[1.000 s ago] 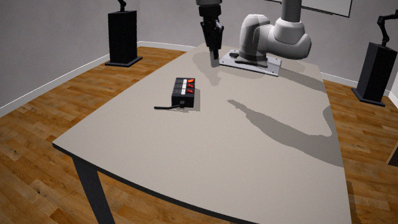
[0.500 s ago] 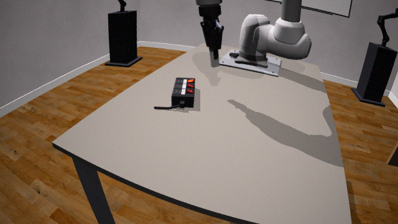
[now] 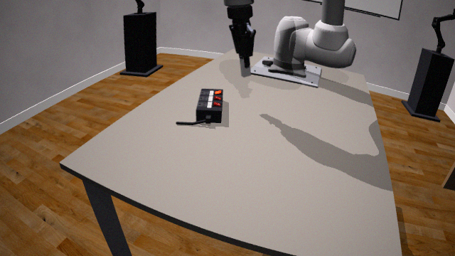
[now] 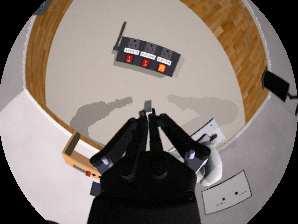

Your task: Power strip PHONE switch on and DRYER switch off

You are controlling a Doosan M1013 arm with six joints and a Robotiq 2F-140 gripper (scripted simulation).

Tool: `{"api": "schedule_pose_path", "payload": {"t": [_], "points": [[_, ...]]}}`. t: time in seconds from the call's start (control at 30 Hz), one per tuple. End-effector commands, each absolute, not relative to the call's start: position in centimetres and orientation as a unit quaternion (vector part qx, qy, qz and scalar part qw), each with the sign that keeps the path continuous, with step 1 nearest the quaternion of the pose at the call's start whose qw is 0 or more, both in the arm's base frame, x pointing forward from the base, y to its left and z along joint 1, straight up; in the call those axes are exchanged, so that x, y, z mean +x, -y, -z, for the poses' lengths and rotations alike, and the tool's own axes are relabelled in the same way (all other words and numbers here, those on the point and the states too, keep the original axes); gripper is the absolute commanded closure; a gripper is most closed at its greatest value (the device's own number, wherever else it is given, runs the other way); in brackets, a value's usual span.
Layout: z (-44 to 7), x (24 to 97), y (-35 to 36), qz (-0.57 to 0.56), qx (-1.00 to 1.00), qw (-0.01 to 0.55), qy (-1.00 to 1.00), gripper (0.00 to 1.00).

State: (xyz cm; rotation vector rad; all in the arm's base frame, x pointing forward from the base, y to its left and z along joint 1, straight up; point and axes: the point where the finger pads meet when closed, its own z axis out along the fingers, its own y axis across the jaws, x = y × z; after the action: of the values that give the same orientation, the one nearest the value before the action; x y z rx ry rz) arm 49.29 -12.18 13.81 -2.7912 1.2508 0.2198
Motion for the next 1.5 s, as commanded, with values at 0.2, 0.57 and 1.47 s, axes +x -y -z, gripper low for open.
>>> {"api": "schedule_pose_path", "payload": {"t": [0.2, 0.57, 1.47], "points": [[-13.8, 49.3, 12.2, -0.072, -0.91, 0.038, -0.408, 1.0], [-13.8, 49.3, 12.2, -0.072, -0.91, 0.038, -0.408, 1.0], [-4.8, 49.4, 12.2, -0.072, -0.91, 0.038, -0.408, 1.0]]}}
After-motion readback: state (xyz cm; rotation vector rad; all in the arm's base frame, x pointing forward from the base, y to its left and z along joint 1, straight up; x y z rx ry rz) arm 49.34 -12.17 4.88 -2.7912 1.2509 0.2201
